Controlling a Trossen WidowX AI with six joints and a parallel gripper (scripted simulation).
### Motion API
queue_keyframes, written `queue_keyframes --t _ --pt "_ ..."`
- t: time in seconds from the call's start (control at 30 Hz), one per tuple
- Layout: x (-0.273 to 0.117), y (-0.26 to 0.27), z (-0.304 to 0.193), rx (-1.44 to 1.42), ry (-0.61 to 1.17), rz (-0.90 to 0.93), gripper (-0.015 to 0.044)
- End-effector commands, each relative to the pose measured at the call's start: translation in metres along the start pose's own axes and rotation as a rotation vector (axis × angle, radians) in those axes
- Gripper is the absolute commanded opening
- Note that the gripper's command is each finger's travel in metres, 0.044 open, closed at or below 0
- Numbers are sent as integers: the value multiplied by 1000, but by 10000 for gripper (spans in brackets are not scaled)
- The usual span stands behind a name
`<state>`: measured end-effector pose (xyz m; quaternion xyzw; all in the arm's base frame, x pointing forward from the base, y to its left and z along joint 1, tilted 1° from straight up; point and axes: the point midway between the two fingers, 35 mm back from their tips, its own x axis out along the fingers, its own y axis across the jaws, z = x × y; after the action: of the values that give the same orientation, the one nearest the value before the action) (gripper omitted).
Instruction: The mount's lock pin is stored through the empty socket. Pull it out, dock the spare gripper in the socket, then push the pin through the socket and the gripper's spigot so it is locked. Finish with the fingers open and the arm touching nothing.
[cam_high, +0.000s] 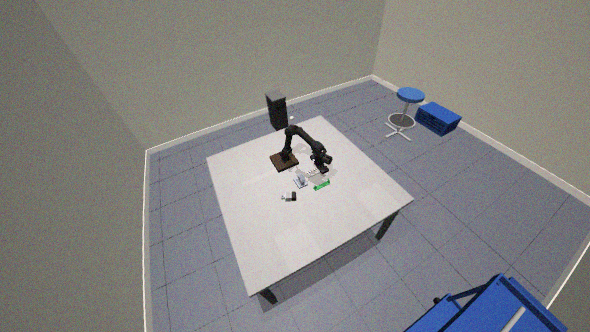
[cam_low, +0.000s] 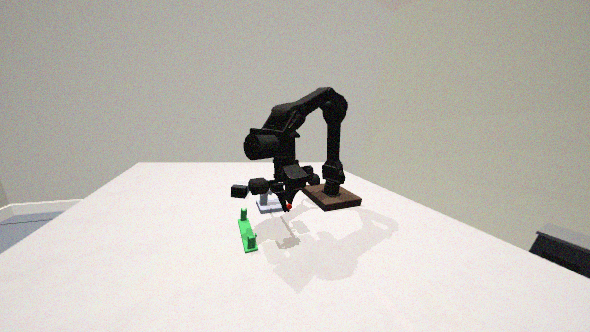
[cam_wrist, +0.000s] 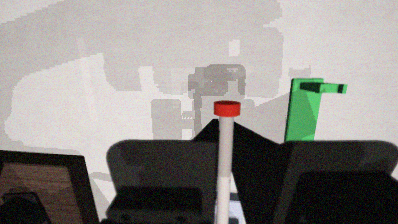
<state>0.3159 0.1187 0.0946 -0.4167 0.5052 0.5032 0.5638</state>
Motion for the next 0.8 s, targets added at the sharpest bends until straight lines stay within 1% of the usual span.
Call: queue_keyframes --t 0.0,0.03,0.07,0.13,0.3,0.77 --pt "-9 0 1 0 -1 -2 0" --pt "-10 1 1 0 0 -1 0" --pt "-3 1 0 0 2 3 13" --pt "-3 1 0 0 2 3 0" --pt "-4 -1 1 0 1 3 0" --pt "-12 -36 25 -4 0 1 0"
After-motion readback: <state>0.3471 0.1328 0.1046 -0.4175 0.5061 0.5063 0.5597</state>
